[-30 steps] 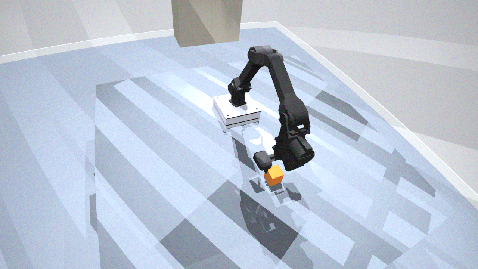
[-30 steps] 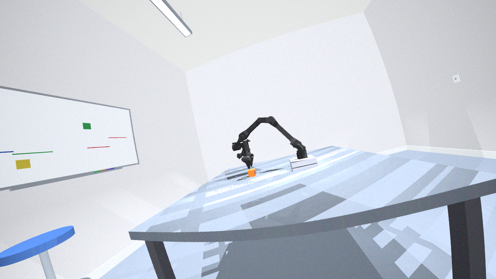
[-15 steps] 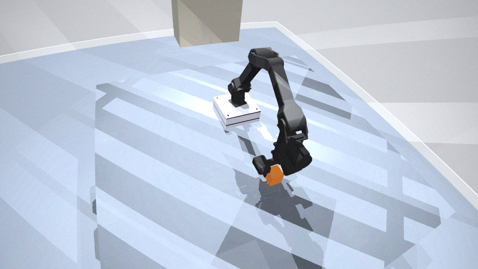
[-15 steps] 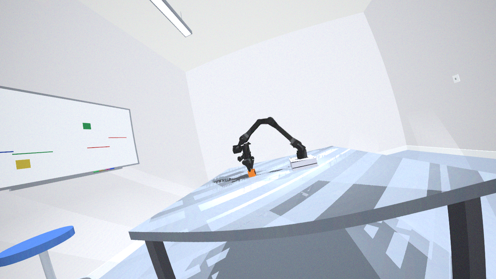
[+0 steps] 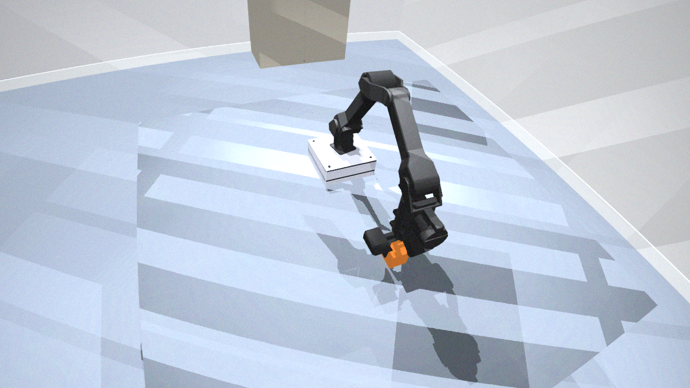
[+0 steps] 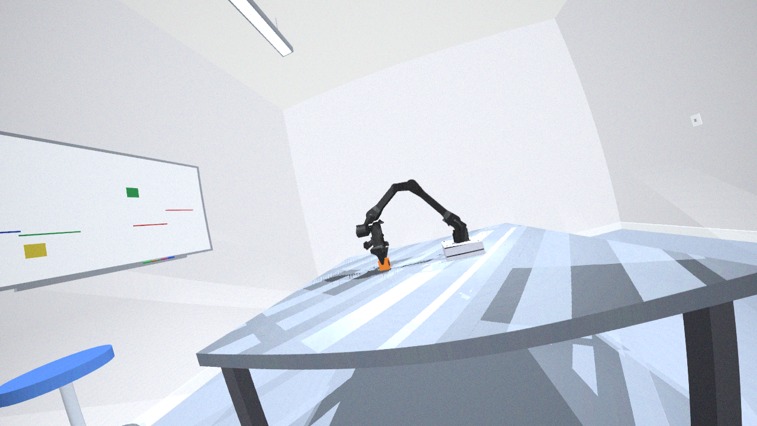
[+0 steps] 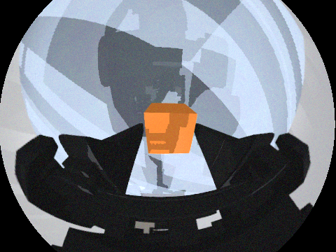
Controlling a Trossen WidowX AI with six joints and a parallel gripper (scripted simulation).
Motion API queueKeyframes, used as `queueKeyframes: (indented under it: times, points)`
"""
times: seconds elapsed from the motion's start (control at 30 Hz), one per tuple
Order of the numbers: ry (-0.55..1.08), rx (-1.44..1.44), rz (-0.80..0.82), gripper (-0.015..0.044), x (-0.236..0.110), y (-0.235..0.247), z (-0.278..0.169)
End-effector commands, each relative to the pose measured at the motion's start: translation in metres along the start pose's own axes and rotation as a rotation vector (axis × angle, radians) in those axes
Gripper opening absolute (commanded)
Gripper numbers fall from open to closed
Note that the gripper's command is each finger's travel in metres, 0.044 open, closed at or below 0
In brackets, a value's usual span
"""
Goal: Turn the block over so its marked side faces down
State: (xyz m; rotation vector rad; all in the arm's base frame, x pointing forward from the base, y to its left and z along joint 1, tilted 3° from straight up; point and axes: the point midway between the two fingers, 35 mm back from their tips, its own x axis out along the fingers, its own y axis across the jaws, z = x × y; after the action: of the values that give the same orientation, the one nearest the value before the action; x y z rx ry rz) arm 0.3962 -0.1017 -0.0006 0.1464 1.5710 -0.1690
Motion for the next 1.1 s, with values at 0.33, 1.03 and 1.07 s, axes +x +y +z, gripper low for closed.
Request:
queueKeyframes:
  times: [0.33,1.03,1.07]
  points:
    - [0.002,0.002,-0.003,0.0163,0.001,0.0,-0.001]
    - [0.0,0.002,-0.003,0.0,-0.029,0.0,-0.001]
    - [-0.007,0.002,-0.002,0.0,-0.028,0.0,0.0]
